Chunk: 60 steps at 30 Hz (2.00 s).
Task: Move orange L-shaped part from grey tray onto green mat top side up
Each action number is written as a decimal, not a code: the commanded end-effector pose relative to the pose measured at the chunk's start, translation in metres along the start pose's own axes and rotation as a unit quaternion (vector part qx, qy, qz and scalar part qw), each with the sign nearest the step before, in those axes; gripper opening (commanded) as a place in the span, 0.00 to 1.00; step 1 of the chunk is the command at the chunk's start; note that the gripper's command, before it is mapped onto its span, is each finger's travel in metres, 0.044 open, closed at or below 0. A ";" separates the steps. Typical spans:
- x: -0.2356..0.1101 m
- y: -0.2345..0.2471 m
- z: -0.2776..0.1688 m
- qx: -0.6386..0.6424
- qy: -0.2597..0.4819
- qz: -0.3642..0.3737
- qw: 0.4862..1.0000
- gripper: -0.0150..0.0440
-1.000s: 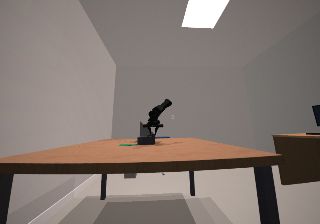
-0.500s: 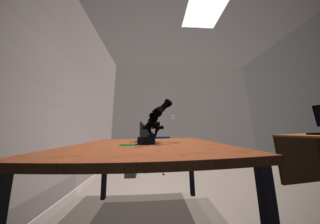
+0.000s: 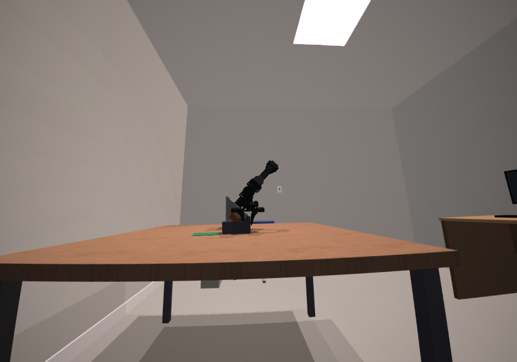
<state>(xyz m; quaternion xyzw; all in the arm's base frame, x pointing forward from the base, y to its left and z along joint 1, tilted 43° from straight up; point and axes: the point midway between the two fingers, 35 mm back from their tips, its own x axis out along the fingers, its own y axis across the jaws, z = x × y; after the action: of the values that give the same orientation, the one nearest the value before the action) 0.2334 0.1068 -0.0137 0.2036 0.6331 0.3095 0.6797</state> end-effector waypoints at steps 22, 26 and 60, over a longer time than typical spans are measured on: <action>-0.011 0.011 -0.002 0.005 0.002 0.000 1.000 0.56; -0.030 0.006 0.002 0.005 0.002 -0.004 1.000 0.56; -0.104 -0.002 -0.002 0.008 0.003 -0.001 1.000 0.56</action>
<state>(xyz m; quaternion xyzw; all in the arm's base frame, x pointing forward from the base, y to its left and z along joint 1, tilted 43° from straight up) 0.2315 0.0348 0.0616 0.2070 0.6371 0.3055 0.6767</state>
